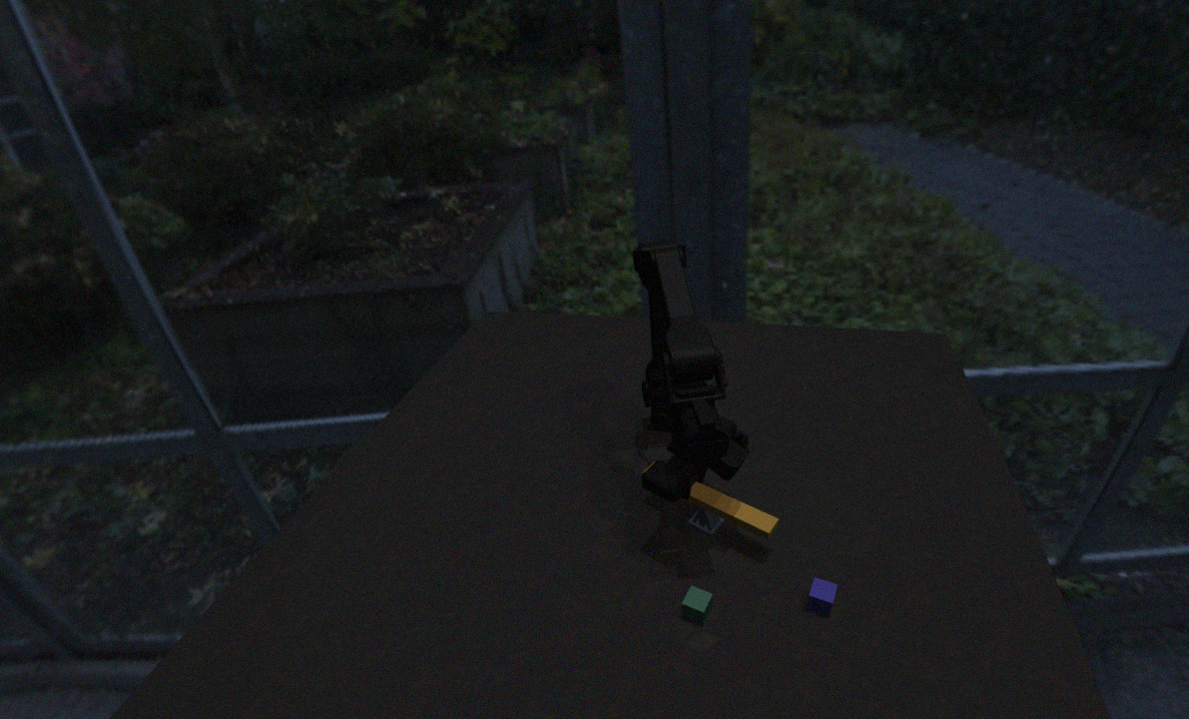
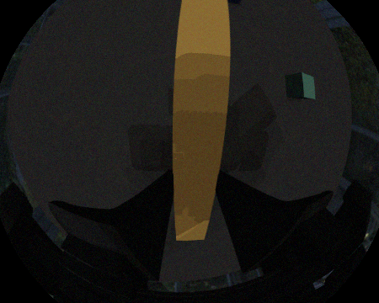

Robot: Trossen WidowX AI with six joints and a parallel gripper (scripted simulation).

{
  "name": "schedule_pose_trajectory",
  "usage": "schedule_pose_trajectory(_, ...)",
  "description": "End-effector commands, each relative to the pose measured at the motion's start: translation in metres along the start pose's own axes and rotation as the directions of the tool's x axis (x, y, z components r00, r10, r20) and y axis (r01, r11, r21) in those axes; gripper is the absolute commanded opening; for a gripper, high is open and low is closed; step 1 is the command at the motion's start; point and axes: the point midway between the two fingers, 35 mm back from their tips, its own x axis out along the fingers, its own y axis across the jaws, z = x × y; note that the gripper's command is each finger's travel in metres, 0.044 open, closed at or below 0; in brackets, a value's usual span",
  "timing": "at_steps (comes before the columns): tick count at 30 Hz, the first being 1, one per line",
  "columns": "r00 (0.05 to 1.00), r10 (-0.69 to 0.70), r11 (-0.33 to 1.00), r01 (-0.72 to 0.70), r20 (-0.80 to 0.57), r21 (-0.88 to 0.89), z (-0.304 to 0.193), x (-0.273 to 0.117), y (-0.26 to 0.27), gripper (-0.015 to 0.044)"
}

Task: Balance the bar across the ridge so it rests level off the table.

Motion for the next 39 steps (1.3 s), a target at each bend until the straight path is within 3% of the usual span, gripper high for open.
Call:
schedule_pose_trajectory(1, 1.000, 0.000, 1.000, 0.000, 0.000, 0.000, 0.0000, 0.0000, 0.0000, 0.0000)
schedule_pose_trajectory(16, 1.000, 0.000, 1.000, 0.000, 0.000, 0.000, 0.0000, 0.0000, 0.0000, 0.0000)
schedule_pose_trajectory(23, 1.000, 0.000, 1.000, 0.000, 0.000, 0.000, 0.0000, 0.0000, 0.0000, 0.0167)
schedule_pose_trajectory(39, 1.000, 0.000, 1.000, 0.000, 0.000, 0.000, 0.0000, 0.0000, 0.0000, 0.0168)
